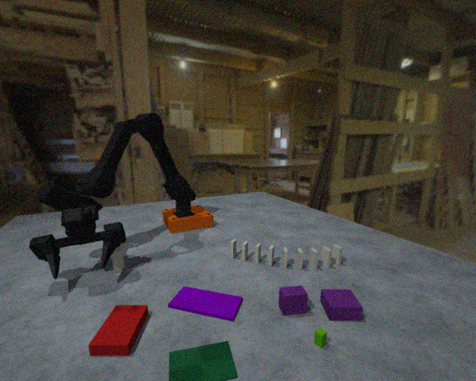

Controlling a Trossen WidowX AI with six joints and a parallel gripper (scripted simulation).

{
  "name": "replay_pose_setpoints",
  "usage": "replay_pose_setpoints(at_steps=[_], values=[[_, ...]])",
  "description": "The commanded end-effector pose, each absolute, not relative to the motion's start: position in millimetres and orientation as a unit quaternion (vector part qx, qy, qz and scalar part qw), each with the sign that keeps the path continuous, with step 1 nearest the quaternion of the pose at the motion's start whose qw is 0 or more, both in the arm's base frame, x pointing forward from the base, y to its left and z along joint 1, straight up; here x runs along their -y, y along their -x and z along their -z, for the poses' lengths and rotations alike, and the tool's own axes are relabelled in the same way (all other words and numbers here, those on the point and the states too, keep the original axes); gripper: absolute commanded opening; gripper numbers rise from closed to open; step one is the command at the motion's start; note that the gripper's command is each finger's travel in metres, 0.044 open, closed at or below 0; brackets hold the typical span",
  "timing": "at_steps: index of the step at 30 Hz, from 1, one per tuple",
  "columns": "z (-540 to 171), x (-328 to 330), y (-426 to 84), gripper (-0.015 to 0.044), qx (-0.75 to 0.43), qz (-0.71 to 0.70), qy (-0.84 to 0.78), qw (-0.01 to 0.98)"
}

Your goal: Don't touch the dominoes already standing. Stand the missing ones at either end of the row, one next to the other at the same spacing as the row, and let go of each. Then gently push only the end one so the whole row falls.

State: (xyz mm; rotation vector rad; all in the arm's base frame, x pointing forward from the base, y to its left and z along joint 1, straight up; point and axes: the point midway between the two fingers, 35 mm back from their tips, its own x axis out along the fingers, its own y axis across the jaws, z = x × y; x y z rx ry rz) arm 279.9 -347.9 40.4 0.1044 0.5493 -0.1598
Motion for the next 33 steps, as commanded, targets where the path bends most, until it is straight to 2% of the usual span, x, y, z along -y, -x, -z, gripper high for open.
replay_pose_setpoints(at_steps=[1,7,16,33], values=[[-65.8,319.4,-276.7,0.0440,-0.521,0.057,0.022,0.852],[-84.3,294.7,-256.0,0.0440,-0.618,0.015,0.052,0.784],[-101.3,269.5,-230.7,0.0440,-0.688,-0.035,0.062,0.722],[-89.8,268.6,-229.4,0.0440,-0.695,-0.040,0.064,0.715]])
